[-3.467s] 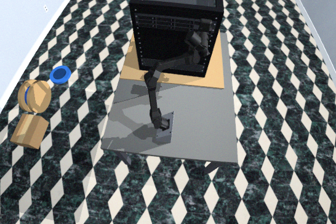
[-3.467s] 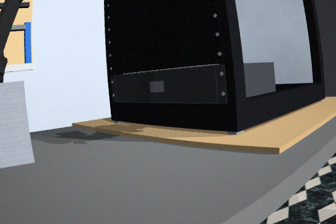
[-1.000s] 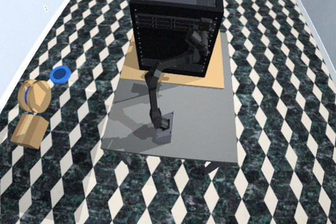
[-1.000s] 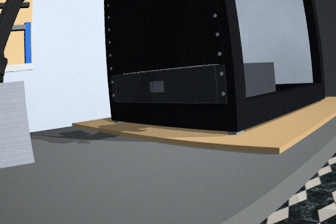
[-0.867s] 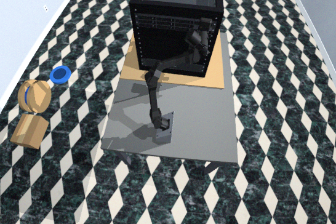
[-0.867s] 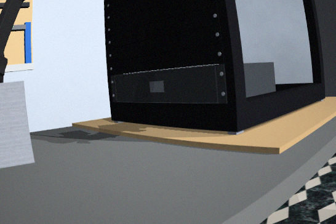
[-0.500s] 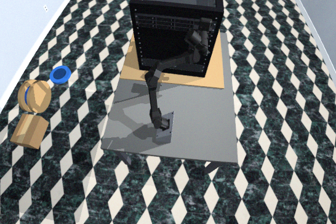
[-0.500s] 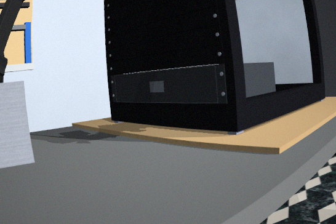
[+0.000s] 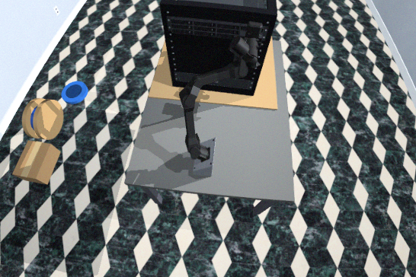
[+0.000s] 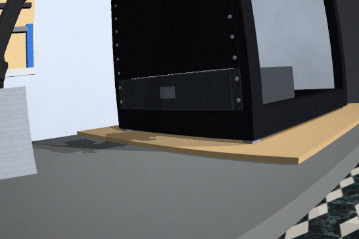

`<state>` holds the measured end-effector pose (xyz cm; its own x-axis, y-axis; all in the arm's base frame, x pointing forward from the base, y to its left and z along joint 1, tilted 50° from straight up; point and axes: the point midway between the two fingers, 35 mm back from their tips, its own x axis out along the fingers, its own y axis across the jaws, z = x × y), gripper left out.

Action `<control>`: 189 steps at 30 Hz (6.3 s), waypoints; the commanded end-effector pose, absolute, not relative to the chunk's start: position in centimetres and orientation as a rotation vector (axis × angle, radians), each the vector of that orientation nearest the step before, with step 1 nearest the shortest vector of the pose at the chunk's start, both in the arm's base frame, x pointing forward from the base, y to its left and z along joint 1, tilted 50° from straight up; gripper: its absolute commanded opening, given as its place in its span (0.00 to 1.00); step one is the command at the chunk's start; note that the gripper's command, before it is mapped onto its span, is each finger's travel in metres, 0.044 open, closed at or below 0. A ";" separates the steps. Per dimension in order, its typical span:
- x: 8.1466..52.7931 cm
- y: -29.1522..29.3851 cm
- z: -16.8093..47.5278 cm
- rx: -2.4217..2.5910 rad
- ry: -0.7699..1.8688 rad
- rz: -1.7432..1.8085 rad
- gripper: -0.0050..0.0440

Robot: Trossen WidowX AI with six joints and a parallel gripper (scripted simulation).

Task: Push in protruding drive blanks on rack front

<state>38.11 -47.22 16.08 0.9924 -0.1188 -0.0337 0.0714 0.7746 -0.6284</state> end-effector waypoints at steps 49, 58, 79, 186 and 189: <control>32.4 -46.6 17.5 -0.703 0.059 -0.112 0.00; 32.4 -46.6 17.5 -0.703 0.059 -0.112 0.00; 32.4 -46.6 17.5 -0.703 0.059 -0.112 0.00; 35.2 -44.9 15.5 -0.703 0.059 -0.112 0.00; 35.2 -44.9 15.5 -0.703 0.059 -0.112 0.00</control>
